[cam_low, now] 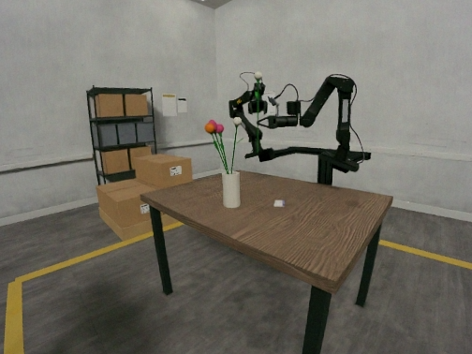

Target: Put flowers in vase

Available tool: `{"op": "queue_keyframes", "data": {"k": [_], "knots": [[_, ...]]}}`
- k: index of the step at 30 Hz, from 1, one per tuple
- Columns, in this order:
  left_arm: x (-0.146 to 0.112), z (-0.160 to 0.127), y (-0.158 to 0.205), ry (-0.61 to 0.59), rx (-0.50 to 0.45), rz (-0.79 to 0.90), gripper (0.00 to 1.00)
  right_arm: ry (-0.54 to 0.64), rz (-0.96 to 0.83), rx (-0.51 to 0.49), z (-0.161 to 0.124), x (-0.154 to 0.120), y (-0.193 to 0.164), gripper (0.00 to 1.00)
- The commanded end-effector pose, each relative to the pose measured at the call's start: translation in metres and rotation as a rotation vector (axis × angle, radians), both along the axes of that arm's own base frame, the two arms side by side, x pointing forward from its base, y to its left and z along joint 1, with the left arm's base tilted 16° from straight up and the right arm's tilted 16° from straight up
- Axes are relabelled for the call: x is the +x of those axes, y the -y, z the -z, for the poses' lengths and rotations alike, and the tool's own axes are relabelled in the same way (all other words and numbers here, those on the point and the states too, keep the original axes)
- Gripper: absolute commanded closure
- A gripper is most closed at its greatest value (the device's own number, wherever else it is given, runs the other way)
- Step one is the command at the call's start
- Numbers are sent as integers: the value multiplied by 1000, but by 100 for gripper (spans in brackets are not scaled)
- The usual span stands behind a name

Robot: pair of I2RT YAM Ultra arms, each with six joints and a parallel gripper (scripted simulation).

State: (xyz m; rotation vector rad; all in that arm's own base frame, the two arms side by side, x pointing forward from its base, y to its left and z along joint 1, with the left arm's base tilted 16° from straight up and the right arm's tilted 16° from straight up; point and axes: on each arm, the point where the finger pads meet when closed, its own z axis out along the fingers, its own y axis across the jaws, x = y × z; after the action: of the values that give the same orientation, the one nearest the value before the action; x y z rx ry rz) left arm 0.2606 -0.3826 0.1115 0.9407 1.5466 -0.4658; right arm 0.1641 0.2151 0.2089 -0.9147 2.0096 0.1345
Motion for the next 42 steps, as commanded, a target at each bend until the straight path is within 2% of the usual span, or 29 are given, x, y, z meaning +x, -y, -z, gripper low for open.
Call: {"op": "queue_keyframes", "data": {"k": [1,8,11,17,19,20,42], "knots": [[-1,-6,2,11,-27,12,100,15,-5,29,-7,-3,0,30],[0,-5,1,11,-26,10,100,19,3,23,-6,2,-1,30],[0,-5,1,11,-26,10,100,-1,-1,-8,3,5,-7,30],[0,-5,1,11,-25,10,100,8,-1,18,-6,11,-13,30],[0,-5,1,11,-26,10,100,14,-1,35,-13,16,-19,30],[0,-5,1,11,-26,10,100,9,-1,21,-6,18,-19,30],[0,-5,1,11,-25,10,100,14,-2,25,-4,79,-74,30]]}}
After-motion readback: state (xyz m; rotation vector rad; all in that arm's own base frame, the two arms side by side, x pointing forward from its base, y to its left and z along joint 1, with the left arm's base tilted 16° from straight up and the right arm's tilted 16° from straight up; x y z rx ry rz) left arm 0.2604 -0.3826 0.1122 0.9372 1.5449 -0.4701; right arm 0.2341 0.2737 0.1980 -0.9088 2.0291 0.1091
